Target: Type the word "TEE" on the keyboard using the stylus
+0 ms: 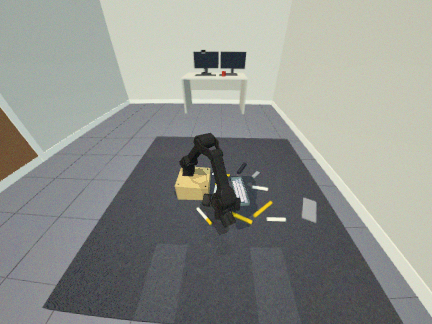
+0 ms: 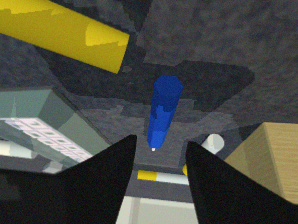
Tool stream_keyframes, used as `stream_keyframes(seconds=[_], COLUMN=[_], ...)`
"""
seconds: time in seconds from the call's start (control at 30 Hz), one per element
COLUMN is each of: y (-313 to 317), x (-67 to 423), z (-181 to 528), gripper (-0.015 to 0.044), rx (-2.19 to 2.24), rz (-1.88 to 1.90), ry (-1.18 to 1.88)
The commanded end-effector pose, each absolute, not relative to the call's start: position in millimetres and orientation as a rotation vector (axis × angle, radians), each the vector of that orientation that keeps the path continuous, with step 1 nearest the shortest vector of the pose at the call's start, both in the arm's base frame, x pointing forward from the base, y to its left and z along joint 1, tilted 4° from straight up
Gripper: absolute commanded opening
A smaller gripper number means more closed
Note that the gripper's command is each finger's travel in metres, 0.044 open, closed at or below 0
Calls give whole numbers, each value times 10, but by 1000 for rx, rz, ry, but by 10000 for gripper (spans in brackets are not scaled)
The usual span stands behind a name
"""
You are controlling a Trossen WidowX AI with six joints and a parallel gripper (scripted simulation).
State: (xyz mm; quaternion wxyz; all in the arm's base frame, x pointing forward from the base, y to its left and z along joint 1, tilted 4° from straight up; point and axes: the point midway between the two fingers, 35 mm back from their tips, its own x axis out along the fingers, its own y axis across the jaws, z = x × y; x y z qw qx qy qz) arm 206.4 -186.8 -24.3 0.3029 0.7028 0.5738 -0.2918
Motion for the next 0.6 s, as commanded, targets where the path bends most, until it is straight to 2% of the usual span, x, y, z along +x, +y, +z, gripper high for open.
stream_keyframes(seconds=[0.0,0.57], y=[-1862,-1865], x=[2066,2077], z=[-279,-423], gripper=[150,150], rx=[1870,1870], rz=[-775,-775], ry=[1520,1520])
